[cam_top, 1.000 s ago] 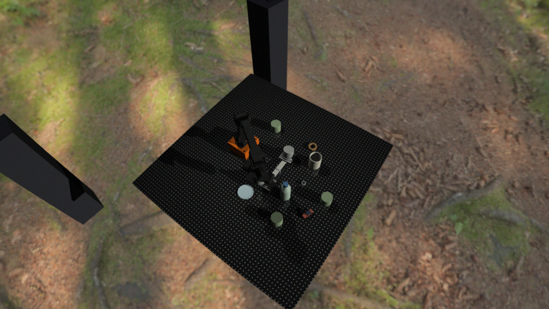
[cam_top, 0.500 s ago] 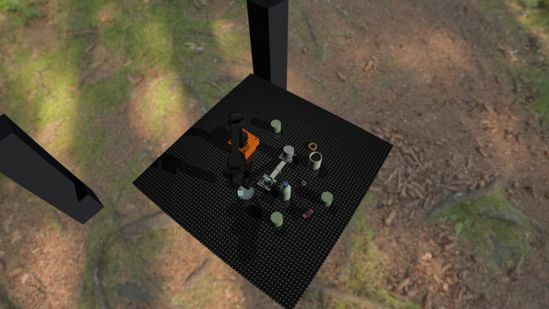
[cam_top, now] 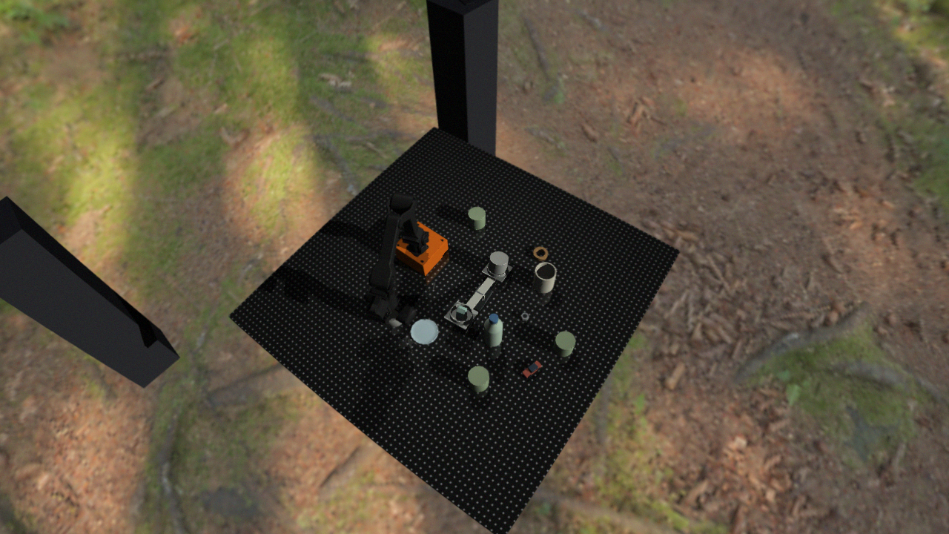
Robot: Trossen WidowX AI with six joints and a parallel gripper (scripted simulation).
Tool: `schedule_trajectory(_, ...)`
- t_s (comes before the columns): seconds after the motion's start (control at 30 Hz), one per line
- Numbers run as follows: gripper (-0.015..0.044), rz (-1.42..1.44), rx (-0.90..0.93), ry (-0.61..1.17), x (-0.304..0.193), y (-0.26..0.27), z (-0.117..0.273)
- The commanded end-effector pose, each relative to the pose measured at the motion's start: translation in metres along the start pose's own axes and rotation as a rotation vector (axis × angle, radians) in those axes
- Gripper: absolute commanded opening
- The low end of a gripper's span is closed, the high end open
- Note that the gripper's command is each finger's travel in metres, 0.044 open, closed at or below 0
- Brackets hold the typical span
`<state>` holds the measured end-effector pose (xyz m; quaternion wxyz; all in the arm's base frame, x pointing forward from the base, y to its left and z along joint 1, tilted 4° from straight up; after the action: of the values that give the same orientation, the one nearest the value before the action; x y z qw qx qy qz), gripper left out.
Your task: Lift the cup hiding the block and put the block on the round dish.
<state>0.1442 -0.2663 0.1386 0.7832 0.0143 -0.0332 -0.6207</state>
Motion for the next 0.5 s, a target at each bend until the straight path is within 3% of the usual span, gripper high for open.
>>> schedule_trajectory(0.0,0.0,0.011,0.007,-0.001,0.0,-0.001,-0.012)
schedule_trajectory(0.17,0.0,0.011,0.007,0.0,0.0,-0.001,-0.035)
schedule_trajectory(0.47,0.0,0.011,0.007,0.0,0.0,-0.001,-0.043)
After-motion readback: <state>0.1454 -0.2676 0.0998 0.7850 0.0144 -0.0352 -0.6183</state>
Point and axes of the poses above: the point midway between the two fingers, 35 mm back from their tips, its own z axis back along the fingers, its own y axis across the jaws, x = y × z, the point moved 9 cm from there along z, back along the fingers, and after that the axes turned 3 degrees about z, right-handed, at the moved point
